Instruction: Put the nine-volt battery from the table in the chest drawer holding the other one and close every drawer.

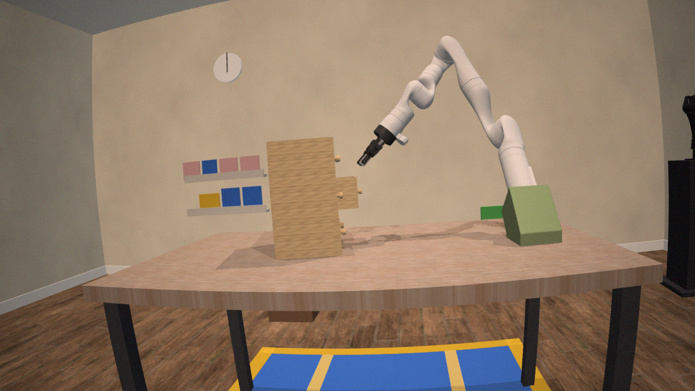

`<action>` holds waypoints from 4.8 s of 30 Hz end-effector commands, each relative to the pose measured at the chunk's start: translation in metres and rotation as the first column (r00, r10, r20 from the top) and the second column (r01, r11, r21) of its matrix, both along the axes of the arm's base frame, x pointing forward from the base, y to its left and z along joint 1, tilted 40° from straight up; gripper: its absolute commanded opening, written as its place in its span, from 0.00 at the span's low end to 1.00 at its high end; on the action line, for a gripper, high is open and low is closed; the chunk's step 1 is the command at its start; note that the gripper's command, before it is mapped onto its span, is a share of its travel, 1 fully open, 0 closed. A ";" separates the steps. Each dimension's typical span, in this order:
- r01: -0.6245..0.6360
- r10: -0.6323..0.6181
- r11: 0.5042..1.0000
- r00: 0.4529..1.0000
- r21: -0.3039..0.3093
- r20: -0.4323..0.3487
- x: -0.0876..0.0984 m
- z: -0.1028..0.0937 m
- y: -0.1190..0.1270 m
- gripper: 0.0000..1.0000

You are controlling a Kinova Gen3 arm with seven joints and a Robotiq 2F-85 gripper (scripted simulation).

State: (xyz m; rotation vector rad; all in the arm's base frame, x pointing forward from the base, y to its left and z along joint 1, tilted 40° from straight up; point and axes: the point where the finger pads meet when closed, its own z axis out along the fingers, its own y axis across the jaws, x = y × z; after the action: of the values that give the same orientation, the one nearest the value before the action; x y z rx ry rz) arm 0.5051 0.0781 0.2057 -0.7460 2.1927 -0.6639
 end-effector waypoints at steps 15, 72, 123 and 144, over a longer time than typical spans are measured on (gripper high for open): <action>-0.006 0.006 1.000 1.000 0.010 0.012 -0.082 0.017 -0.020 1.00; 0.054 -0.055 0.998 0.997 -0.018 -0.055 -0.096 0.022 -0.019 1.00; 0.335 -0.404 0.911 0.842 -0.241 -0.358 -0.099 0.044 -0.002 1.00; 0.386 -0.491 0.867 0.764 -0.314 -0.418 -0.100 0.049 0.002 1.00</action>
State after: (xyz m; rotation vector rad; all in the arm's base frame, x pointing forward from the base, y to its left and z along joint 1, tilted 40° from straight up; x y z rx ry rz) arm 0.4056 0.0807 0.2548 -0.5247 2.8327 -1.0385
